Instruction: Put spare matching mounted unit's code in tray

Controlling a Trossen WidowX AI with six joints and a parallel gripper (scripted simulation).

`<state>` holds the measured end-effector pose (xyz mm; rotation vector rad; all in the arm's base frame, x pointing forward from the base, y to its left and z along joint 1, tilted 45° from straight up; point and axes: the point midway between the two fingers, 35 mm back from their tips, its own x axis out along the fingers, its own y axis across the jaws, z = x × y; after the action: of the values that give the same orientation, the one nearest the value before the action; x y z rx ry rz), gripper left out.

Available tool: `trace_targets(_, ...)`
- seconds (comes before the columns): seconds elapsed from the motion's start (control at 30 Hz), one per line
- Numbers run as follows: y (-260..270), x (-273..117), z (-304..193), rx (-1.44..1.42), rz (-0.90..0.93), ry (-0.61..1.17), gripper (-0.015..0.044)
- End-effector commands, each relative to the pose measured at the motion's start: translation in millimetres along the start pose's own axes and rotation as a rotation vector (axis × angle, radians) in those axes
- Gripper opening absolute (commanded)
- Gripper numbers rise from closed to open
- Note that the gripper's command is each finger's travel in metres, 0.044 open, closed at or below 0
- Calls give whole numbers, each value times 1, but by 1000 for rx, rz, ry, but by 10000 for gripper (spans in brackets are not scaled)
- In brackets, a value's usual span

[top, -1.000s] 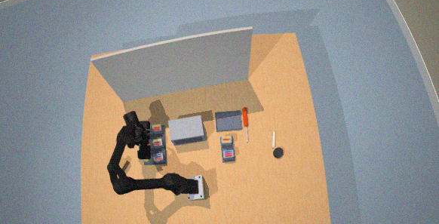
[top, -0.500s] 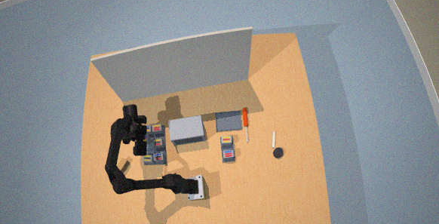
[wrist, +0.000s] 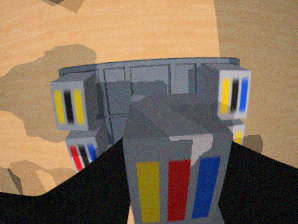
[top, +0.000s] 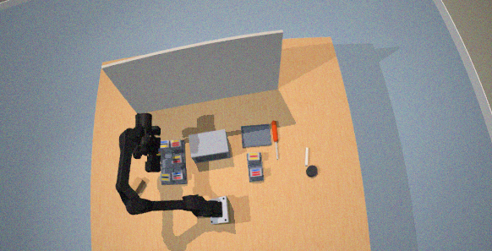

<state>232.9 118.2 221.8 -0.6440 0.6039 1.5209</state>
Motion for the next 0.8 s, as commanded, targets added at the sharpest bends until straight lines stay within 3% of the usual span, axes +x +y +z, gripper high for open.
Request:
trace_targets(0.0, -2, -16, 2, -2, 4, -5, 0)
trace_targets(0.17, -5, -22, 0, 1, 1, -5, 0)
trace_targets(0.77, -72, -32, -82, 57, -38, 23, 0)
